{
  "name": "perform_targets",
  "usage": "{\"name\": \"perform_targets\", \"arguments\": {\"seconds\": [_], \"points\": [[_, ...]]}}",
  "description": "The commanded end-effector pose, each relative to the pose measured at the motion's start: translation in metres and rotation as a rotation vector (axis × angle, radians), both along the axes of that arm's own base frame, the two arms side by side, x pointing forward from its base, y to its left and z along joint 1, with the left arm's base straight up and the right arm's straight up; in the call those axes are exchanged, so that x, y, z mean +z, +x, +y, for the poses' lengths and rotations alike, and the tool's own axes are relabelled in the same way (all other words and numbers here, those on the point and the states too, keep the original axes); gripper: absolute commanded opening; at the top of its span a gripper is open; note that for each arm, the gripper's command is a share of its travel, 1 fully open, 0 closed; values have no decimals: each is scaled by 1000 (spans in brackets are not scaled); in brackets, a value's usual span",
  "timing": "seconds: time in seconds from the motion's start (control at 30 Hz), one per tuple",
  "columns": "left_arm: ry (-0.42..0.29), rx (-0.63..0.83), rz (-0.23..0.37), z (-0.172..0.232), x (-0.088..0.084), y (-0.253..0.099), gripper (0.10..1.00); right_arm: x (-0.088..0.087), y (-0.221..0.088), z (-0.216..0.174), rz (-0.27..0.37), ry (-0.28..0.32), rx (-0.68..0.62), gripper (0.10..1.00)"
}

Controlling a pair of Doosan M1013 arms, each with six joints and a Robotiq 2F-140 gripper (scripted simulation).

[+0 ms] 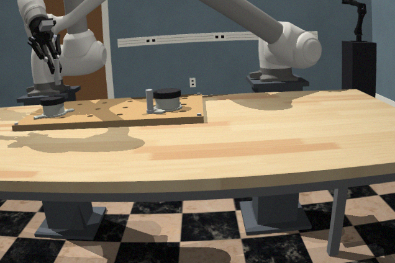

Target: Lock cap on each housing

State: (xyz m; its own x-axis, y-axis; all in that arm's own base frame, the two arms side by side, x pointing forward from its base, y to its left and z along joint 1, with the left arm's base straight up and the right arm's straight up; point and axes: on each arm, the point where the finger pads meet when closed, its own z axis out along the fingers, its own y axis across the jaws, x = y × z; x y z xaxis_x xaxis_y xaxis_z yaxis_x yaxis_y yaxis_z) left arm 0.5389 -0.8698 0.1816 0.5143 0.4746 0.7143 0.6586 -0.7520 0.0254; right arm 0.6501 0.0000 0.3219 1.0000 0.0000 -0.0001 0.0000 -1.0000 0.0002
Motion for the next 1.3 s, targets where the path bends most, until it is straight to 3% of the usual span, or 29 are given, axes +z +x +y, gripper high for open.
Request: {"name": "perform_targets", "arguments": {"seconds": [0.0,0.1,0.7,1.0,1.27], "points": [[9,39,24,-9,-6,-30,99,1,0,0,-1,0,0,1000],[17,61,39,-16,-12,-48,99,1,0,0,-1,0,0,1000],[19,47,27,-53,-54,-9,99,1,0,0,-1,0,0,1000],[15,45,26,-61,-65,-4,99,1,0,0,-1,0,0,1000],[15,45,26,-61,-64,-4,99,1,0,0,-1,0,0,1000]]}}
